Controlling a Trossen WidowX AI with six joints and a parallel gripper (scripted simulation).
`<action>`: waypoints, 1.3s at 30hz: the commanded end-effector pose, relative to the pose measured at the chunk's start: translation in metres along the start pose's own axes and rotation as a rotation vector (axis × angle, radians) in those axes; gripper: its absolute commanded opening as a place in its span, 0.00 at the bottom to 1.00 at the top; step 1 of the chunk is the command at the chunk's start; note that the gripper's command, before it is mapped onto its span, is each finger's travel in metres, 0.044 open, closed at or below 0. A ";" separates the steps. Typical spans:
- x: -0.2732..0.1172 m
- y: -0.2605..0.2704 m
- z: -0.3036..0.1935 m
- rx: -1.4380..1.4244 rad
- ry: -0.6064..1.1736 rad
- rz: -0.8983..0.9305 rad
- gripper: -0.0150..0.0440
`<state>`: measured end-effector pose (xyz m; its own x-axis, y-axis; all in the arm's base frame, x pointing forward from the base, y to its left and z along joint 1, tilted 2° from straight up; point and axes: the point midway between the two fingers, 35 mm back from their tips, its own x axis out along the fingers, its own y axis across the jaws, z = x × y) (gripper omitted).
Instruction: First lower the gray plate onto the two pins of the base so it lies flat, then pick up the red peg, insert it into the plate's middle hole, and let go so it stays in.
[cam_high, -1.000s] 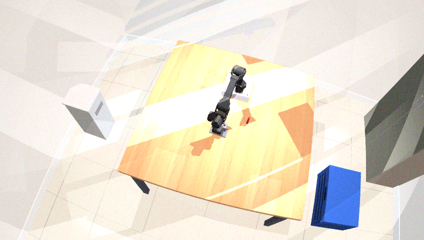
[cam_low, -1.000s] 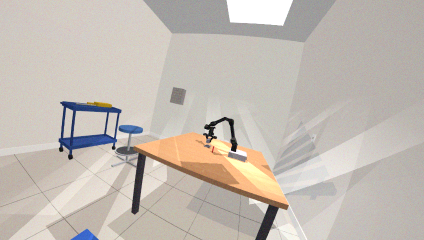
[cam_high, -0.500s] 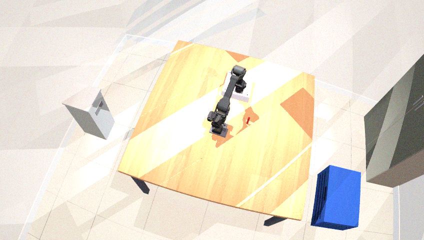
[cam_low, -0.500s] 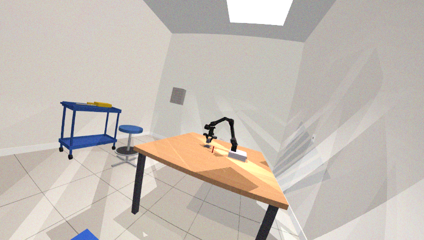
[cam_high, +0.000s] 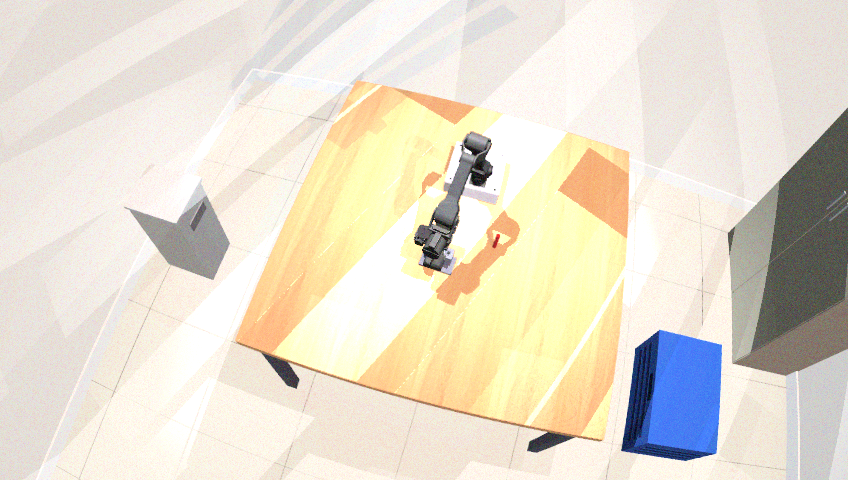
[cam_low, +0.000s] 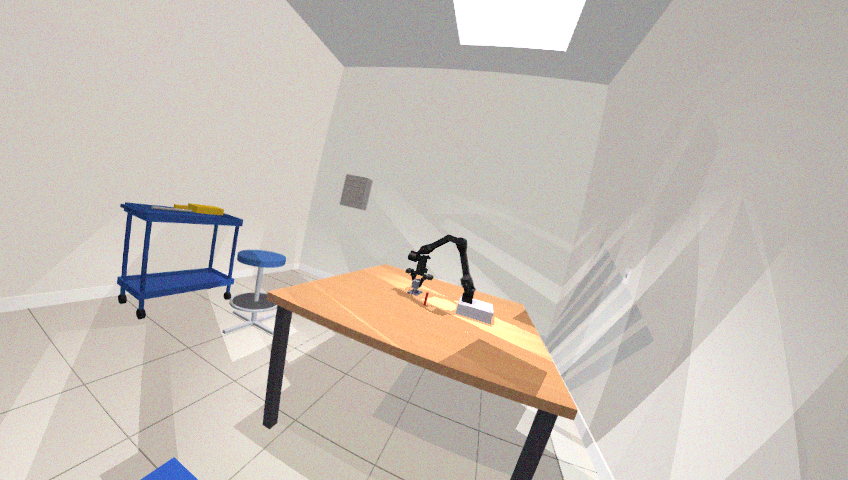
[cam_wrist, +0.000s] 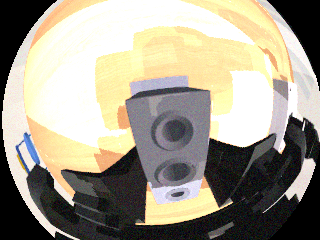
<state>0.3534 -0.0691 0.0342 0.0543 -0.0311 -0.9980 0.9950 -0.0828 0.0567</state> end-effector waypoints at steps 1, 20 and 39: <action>0.005 -0.001 -0.001 -0.006 0.004 -0.005 0.25; 0.022 0.000 0.000 -0.001 0.000 0.001 0.25; 0.022 0.000 0.000 -0.001 0.000 0.001 0.92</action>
<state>0.3544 -0.0694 0.0115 0.0533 -0.0304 -0.9981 0.9951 -0.0816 0.0556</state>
